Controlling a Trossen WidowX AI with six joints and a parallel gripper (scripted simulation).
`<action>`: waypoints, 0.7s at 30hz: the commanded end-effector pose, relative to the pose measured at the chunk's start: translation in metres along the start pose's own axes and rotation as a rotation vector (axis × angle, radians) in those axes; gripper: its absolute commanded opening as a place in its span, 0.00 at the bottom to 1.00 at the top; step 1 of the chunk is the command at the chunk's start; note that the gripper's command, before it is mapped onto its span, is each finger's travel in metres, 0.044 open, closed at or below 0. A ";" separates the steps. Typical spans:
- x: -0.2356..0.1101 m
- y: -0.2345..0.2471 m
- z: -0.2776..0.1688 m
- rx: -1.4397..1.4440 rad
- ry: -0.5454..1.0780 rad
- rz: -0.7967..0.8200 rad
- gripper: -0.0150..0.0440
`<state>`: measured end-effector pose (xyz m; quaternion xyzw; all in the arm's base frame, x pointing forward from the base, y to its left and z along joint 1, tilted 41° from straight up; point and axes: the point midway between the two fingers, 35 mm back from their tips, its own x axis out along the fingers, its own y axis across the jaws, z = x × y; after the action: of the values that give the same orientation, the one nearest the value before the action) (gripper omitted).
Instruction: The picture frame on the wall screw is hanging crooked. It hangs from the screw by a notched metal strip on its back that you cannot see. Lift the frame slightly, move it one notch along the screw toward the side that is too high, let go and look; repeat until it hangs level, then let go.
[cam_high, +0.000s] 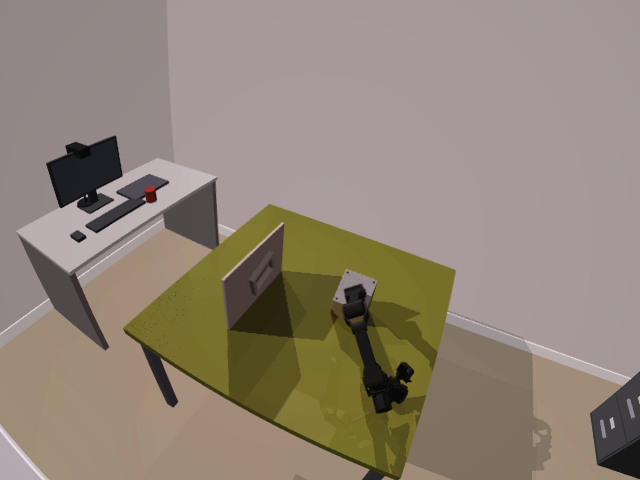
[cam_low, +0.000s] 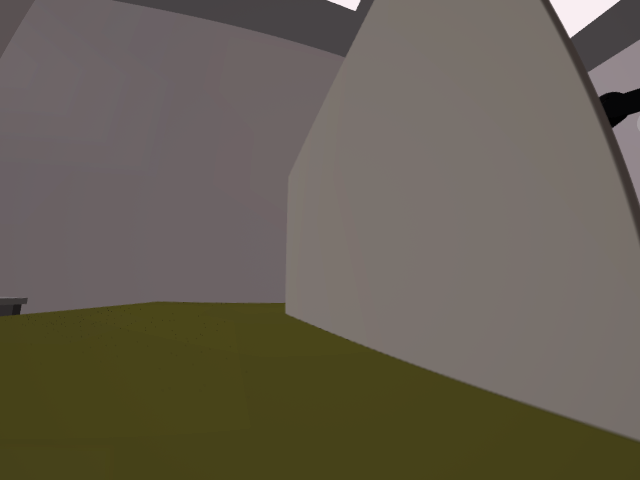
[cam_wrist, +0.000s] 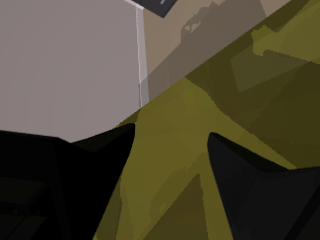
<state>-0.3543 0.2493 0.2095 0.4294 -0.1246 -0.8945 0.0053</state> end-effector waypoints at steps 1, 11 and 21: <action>-0.031 -0.027 -0.011 0.186 -0.102 -0.082 0.69; -0.157 -0.122 -0.102 0.802 -0.405 -0.432 0.69; -0.279 -0.140 -0.230 1.368 -0.849 -0.766 0.69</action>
<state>-0.0386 0.3766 0.2517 0.0655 -0.4478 -0.7096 -0.5400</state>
